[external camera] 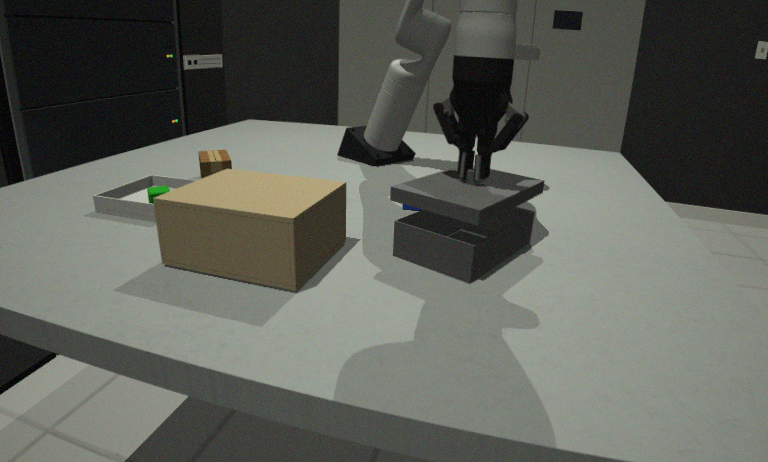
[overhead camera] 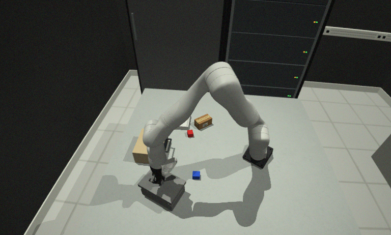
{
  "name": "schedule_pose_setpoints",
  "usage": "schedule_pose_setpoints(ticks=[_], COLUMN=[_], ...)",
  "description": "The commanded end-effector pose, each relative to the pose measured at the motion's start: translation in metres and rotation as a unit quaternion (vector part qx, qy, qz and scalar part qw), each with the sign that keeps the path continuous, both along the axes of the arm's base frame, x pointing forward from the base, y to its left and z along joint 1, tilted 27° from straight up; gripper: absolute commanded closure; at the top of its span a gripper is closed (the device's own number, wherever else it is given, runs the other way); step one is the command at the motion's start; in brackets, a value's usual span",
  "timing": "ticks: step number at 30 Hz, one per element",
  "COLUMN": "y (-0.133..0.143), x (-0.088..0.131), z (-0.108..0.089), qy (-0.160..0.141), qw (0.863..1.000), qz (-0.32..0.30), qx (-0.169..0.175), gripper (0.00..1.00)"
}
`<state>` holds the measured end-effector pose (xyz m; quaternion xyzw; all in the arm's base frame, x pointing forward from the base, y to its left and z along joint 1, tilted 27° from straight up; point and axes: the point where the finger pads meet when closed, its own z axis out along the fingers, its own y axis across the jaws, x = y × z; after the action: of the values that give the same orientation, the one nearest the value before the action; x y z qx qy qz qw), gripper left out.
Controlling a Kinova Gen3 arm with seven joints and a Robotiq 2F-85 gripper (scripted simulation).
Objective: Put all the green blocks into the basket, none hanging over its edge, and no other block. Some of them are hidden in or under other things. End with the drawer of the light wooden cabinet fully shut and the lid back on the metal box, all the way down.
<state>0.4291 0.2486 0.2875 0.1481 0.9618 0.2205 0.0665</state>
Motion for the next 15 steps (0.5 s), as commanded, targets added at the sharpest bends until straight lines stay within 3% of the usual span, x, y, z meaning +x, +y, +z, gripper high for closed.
schedule_pose_setpoints(ticks=[1,15], y=[-0.0016,-0.0010], x=[0.0024,0.0026], z=[-0.0007,-0.0021], qy=[-0.004,-0.004], qw=[1.000,1.000], qz=[0.000,0.000], qx=[-0.002,-0.002], gripper=[0.90,0.90])
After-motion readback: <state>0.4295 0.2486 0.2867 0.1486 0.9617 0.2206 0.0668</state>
